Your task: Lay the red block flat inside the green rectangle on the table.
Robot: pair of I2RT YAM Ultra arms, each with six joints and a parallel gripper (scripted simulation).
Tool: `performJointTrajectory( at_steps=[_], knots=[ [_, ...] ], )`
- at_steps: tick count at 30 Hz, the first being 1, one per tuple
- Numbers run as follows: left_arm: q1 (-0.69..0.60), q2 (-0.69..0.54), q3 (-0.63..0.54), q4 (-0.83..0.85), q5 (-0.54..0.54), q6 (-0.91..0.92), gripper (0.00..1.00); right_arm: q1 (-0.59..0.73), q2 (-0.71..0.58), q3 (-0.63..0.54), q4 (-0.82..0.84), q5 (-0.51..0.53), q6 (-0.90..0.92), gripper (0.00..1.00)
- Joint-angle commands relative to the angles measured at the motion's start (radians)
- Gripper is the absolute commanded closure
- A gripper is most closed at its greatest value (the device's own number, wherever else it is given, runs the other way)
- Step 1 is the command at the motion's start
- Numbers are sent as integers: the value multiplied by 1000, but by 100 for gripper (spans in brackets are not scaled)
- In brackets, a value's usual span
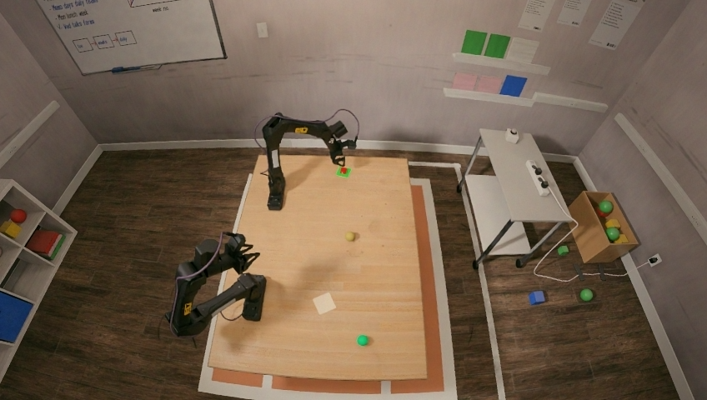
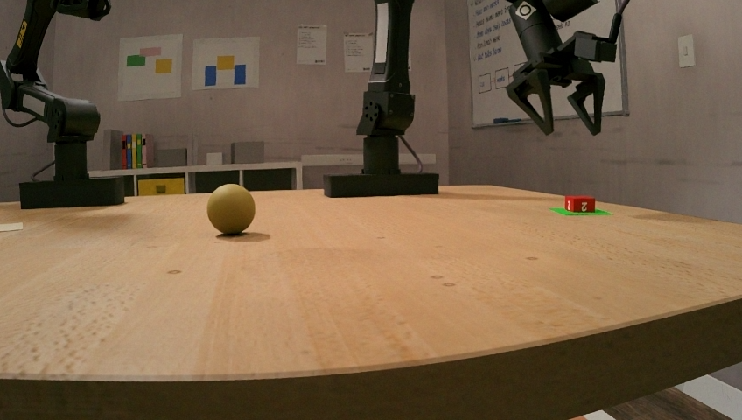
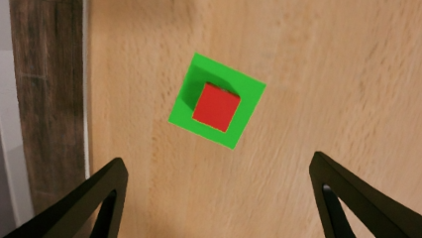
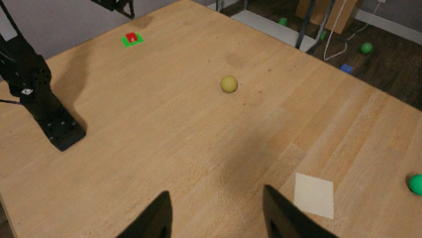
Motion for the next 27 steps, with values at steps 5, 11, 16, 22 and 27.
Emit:
performJointTrajectory(
  at_steps=[5,11,16,22,27],
  knots=[
    [-12,-183,-190,242,-26,-263,0,2,1,25,-12,8,1,54],
    [-39,-281,-304,335,-79,-365,0,2,1,25,-12,8,1,54],
    [-50,-296,-327,336,-85,-366,0,2,1,25,-12,8,1,54],
    [-53,-297,-331,334,-86,-360,0,2,1,25,-12,8,1,54],
    [-53,-297,-331,335,-86,-360,0,2,1,25,-12,8,1,54]
  ],
)
